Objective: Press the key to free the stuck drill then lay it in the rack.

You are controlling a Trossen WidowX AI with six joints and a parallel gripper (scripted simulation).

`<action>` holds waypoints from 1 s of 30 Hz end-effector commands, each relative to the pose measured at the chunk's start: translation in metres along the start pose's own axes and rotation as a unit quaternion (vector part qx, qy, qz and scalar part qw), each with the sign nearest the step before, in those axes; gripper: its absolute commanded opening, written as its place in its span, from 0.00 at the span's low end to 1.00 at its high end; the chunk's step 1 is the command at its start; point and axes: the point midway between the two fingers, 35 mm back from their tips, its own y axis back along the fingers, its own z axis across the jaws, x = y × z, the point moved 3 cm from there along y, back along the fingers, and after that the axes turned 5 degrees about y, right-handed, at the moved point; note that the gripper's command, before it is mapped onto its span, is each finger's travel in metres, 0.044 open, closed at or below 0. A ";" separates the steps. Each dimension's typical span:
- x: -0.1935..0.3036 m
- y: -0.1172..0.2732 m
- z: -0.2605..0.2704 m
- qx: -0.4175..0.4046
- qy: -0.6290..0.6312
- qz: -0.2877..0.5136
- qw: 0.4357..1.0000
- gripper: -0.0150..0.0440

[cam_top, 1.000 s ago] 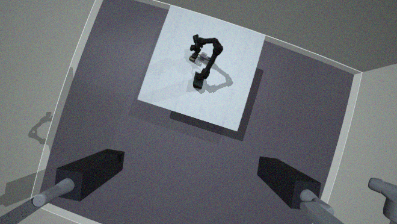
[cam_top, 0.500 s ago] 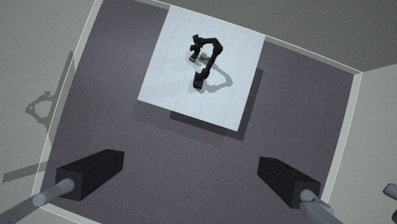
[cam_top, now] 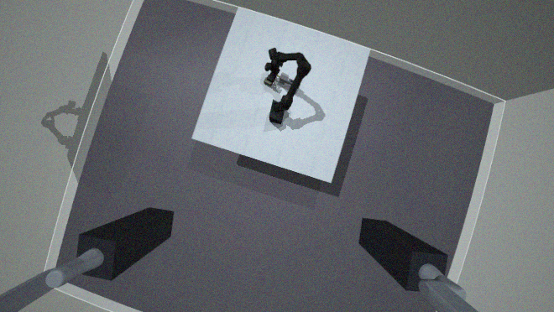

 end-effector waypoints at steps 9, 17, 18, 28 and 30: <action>-0.011 -0.001 -0.001 0.000 -0.002 0.000 1.000 0.25; -0.022 -0.001 -0.002 0.000 -0.002 0.000 1.000 0.25; -0.023 -0.001 -0.002 0.000 -0.002 0.000 1.000 0.25; -0.037 -0.002 -0.004 0.000 -0.002 -0.001 1.000 0.25; -0.040 -0.002 -0.004 0.000 -0.002 -0.001 1.000 0.25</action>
